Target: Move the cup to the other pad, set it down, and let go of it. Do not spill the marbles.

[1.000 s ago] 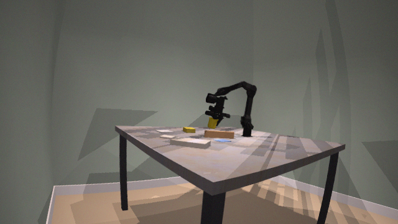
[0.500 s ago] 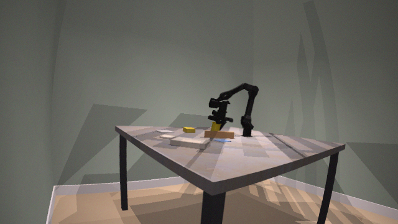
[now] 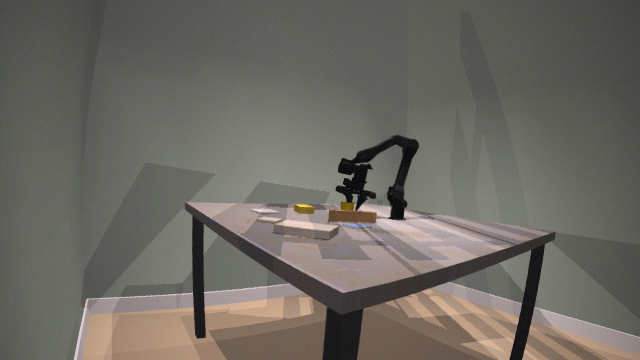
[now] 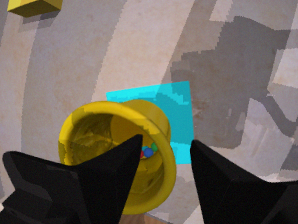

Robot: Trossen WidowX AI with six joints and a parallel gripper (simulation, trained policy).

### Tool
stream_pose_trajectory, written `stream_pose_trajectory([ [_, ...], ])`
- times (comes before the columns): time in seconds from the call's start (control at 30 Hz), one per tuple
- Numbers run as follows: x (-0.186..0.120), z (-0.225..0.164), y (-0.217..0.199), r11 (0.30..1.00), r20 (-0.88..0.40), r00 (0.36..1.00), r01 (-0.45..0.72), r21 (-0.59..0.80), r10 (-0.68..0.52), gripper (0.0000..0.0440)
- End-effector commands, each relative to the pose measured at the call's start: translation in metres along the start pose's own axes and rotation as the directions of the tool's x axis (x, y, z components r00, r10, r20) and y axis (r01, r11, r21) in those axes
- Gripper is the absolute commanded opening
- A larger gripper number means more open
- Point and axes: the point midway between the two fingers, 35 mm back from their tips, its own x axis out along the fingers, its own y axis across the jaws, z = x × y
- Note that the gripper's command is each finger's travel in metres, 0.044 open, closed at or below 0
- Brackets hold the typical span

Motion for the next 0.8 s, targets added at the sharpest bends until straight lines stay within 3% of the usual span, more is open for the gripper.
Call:
stream_pose_trajectory([
  [0.0,-0.002,0.0,-0.002,1.0,-0.01,1.0,-0.022,0.016,0.023,0.0193],
  [0.3,-0.012,0.001,-0.006,0.997,-0.024,0.997,-0.073,0.039,0.074,0.0215],
  [0.77,-0.037,0.006,-0.01,0.983,-0.023,0.988,-0.152,0.106,0.155,0.0292],
])
